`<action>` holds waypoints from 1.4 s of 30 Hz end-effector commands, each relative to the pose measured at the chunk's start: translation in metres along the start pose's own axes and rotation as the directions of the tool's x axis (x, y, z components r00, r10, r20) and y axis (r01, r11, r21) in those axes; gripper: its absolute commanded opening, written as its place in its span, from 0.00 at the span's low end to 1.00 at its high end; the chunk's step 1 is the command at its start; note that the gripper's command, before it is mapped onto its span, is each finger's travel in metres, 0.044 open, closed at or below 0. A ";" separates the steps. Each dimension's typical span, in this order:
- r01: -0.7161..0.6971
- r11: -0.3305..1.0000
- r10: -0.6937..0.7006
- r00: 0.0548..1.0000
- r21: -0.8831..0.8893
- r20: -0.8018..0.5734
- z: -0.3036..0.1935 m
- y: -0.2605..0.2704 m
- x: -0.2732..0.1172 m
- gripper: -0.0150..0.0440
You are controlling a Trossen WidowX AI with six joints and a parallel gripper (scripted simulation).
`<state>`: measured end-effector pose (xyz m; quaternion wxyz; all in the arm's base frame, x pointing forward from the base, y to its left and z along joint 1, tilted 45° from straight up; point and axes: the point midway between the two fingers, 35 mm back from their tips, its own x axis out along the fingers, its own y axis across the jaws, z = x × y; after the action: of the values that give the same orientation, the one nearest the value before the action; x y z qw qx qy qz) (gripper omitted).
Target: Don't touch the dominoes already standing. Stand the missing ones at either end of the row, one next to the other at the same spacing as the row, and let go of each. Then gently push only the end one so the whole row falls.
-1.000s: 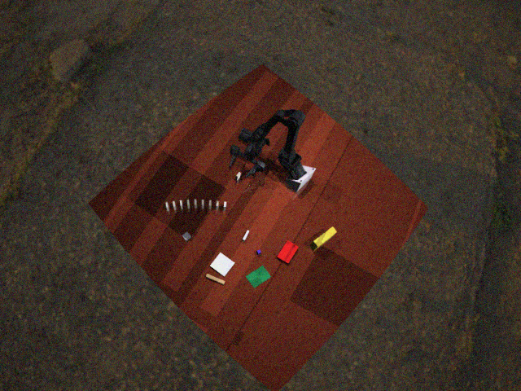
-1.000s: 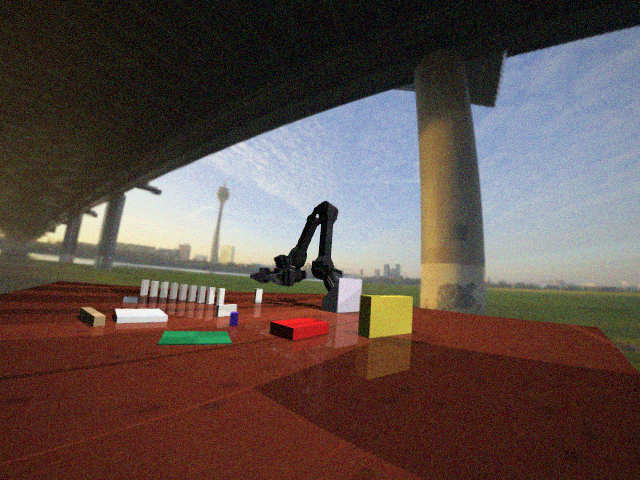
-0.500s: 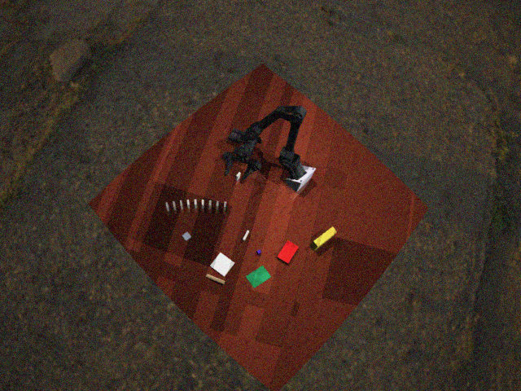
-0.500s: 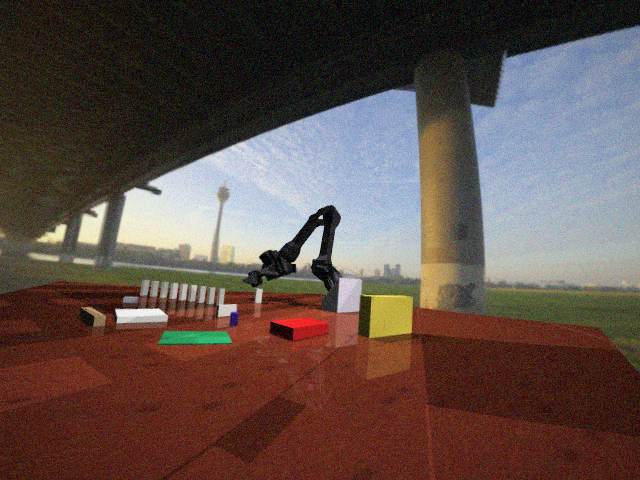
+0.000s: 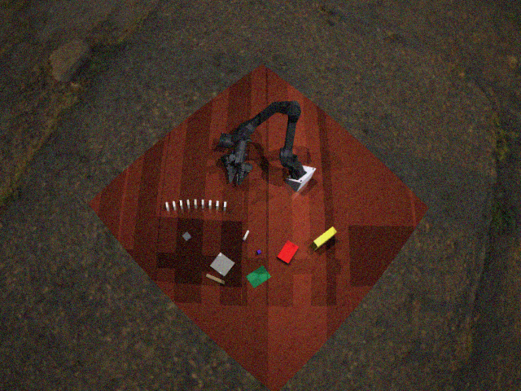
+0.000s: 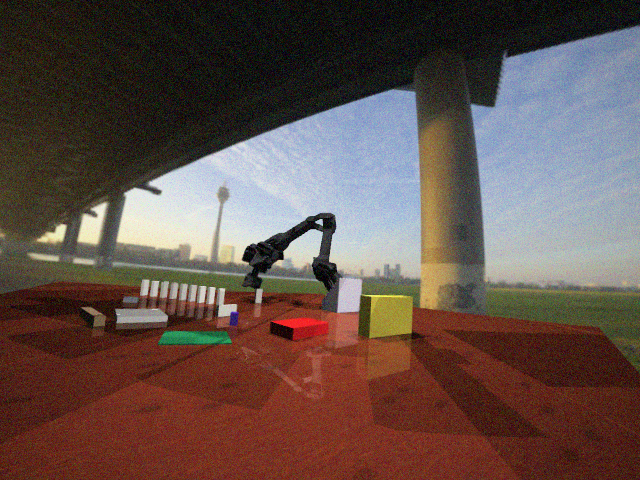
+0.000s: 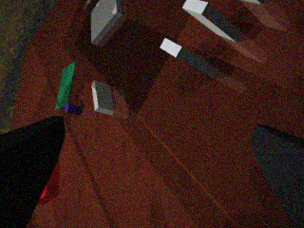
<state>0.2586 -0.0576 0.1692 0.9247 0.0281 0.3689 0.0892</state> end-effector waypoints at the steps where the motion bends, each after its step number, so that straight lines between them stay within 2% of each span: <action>1: 0.427 0.780 -0.264 0.887 0.457 -0.380 -0.011 0.018 0.005 1.00; 6: 0.612 0.626 -0.395 0.783 0.484 -0.480 -0.022 0.016 -0.005 1.00; 11: 0.757 0.456 -0.550 0.653 0.468 -0.521 -0.025 0.013 -0.021 1.00; 16: 0.816 0.294 -0.676 0.545 0.497 -0.496 -0.020 0.011 -0.035 1.00; 21: 0.810 0.167 -0.774 0.461 0.563 -0.434 -0.009 0.011 -0.048 1.00; 42: 0.804 0.152 -0.784 0.453 0.575 -0.425 -0.008 0.010 -0.048 1.00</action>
<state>0.2153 -0.0558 0.1964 0.7326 0.1892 0.3475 -0.5539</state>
